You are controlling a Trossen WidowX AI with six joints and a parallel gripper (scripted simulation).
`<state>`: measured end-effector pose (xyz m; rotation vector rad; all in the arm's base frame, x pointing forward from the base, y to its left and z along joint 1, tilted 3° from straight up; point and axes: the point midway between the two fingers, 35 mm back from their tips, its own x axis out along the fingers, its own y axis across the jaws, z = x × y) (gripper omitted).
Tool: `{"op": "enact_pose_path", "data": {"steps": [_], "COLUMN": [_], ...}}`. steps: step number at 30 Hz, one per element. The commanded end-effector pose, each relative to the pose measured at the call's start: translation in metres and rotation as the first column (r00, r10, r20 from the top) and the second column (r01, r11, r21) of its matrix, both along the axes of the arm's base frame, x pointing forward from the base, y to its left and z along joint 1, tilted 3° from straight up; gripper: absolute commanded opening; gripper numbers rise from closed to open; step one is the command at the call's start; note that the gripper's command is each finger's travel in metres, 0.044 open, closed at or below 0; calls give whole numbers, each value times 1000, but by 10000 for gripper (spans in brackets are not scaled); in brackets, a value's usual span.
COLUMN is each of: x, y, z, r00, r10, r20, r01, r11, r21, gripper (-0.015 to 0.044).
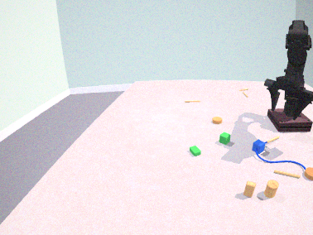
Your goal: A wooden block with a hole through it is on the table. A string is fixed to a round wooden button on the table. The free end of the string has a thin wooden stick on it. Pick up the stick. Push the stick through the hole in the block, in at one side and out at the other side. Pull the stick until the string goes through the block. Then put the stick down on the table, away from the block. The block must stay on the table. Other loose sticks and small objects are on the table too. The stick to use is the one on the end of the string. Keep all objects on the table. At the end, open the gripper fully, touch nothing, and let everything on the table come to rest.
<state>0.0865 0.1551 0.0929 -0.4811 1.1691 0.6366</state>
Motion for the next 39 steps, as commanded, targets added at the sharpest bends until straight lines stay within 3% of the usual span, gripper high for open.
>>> {"op": "enact_pose_path", "data": {"steps": [1, 39], "x": [0, 0], "y": [1, 1], "z": [11, 8], "r00": [1000, 1000], "r10": [-2, 1], "r20": [5, 3], "r01": [2, -1], "r11": [1000, 1000], "r21": [10, 9], "gripper": [440, 440]}}
